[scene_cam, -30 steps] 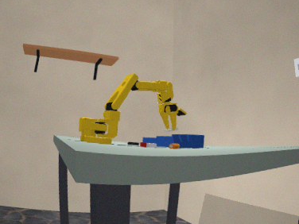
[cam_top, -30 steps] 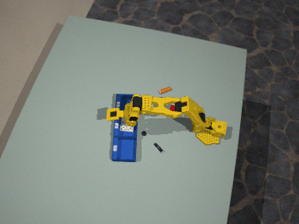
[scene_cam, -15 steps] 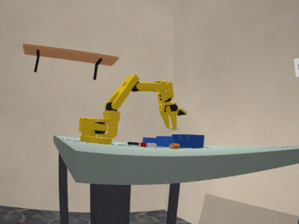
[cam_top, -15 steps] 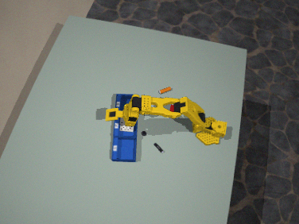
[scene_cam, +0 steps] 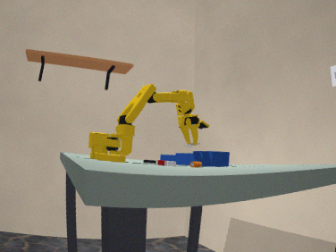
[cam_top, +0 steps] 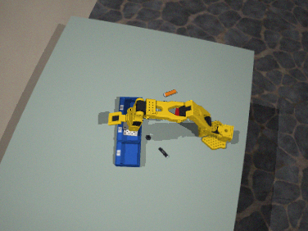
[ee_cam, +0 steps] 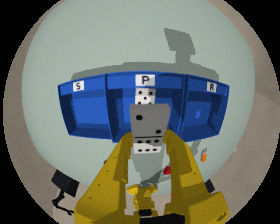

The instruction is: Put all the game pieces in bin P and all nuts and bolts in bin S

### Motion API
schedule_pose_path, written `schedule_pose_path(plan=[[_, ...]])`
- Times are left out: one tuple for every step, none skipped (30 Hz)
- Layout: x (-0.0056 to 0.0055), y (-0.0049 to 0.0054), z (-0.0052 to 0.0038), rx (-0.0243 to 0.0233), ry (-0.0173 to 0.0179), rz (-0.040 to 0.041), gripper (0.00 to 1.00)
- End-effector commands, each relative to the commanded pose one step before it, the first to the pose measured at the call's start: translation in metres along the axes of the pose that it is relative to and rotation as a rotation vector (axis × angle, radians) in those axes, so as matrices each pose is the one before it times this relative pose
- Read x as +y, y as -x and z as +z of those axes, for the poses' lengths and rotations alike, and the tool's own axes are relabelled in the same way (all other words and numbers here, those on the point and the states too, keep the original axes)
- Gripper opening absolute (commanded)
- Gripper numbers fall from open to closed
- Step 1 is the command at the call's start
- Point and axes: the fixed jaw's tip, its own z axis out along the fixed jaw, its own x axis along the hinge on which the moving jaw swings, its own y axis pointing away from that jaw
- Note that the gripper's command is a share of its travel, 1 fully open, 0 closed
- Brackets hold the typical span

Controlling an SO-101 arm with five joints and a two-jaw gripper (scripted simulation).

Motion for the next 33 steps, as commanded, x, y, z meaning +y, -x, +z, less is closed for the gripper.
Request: schedule_pose_path(plan=[[0.0026, 0.009, -0.014973, -0.06813, 0.00468, 0.00303, 0.0], [0.0, 0.0, 0.0, 0.0, 0.0, 0.0, 0.0], [0.0, 0.0, 0.0, 0.0, 0.0, 0.0, 0.0], [0.0, 0.0, 0.0, 0.0, 0.0, 0.0, 0.0], [0.0, 0.0, 0.0, 0.0, 0.0, 0.0, 0.0], [0.0, 0.0, 0.0, 0.0, 0.0, 0.0, 0.0], [0.0, 0.0, 0.0, 0.0, 0.0, 0.0, 0.0], [0.0, 0.0, 0.0, 0.0, 0.0, 0.0, 0.0], [0.0, 0.0, 0.0, 0.0, 0.0, 0.0, 0.0], [0.0, 0.0, 0.0, 0.0, 0.0, 0.0, 0.0], [0.0, 0.0, 0.0, 0.0, 0.0, 0.0, 0.0], [0.0, 0.0, 0.000005, 0.0, -0.00001, -0.00001, 0.0], [0.0, -0.00001, 0.000036, 0.0, 0.0, 0.0, 0.0], [0.0, -0.00001, 0.000096, 0.0, 0.0, 0.0, 0.0], [0.0, -0.00002, 0.000173, 0.0, 0.0, 0.0, 0.0], [0.0, -0.00003, 0.000269, 0.0, 0.0, 0.0, 0.0], [0.0, -0.00004, 0.000364, 0.0, 0.0, 0.0, 0.0], [0.0, -0.00007, 0.000471, 0.0, 0.0, 0.0, 0.0], [0.0, -0.00008, 0.000572, 0.0, 0.0, 0.0, 0.0], [0.0, -0.0001, 0.000674, 0.0, 0.0, 0.0, 0.0], [0.0, -0.00012, 0.000763, 0.0, 0.0, 0.0, 0.0], [0.0, -0.00015, 0.000846, 0.0, 0.0, 0.0, 0.0], [0.0, -0.00017, 0.00091, 0.0, 0.0, 0.0, 0.0], [-0.00001, -0.00019, 0.000963, 0.0, 0.0, 0.0, 0.0], [0.0, -0.00022, 0.001004, 0.0, 0.0, 0.0, 0.0], [0.0, -0.00023, 0.001015, 0.0, 0.0, 0.0, 0.0], [0.0, 0.0, 0.0, 0.0, 0.0, 0.0, 0.0], [0.0, 0.0, 0.0, 0.0, 0.0, 0.0, 0.0], [-0.00001, -0.00025, 0.001021, 0.00001, 0.00001, 0.0, 0.0], [-0.00001, -0.00026, 0.001002, 0.0, 0.0, 0.0, 0.0], [0.0, -0.00027, 0.000965, 0.0, 0.0, 0.0, 0.0], [-0.00001, -0.00027, 0.000911, 0.0, 0.0, 0.0, 0.0], [0.0, -0.00026, 0.000846, 0.0, 0.0, 0.0, 0.0]])
